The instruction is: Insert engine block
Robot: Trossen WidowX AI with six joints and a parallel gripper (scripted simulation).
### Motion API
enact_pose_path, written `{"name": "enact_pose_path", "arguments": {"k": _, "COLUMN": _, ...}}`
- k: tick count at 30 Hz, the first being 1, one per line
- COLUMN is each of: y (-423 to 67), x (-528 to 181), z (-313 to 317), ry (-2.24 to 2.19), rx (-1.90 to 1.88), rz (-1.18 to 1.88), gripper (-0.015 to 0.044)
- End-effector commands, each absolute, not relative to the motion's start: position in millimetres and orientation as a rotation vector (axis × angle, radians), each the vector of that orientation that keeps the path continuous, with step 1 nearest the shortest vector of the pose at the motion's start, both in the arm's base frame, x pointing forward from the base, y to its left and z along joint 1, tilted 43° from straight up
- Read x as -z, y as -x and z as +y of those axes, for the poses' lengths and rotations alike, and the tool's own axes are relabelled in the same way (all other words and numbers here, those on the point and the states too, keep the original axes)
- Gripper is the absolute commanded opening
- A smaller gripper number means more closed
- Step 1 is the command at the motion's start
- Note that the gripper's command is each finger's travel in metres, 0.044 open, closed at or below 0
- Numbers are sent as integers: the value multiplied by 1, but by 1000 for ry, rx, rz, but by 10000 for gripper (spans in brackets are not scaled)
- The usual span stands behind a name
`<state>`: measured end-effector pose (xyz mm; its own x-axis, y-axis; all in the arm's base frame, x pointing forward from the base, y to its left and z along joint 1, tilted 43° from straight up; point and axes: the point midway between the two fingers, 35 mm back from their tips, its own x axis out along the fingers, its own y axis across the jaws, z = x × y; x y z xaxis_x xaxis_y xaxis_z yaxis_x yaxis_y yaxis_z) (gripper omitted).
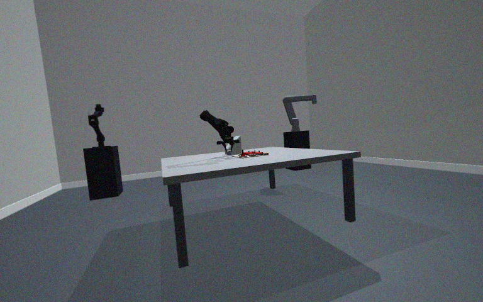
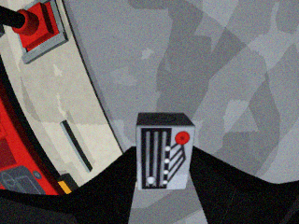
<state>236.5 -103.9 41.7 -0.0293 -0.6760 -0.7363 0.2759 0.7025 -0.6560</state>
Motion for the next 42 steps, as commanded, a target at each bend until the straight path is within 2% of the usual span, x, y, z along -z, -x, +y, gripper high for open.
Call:
{"name": "enact_pose_path", "arguments": {"k": 1, "y": -240, "x": -50, "z": -95, "ry": 350, "rx": 782, "rz": 1402, "gripper": 0}}
{"name": "enact_pose_path", "arguments": {"k": 30, "y": -235, "x": -117, "z": -37, "ry": 356, "rx": 790, "rz": 1402, "gripper": 0}}
{"name": "enact_pose_path", "arguments": {"k": 42, "y": -253, "x": -100, "z": -25, "ry": 390, "rx": 757, "rz": 1421, "gripper": 0}}
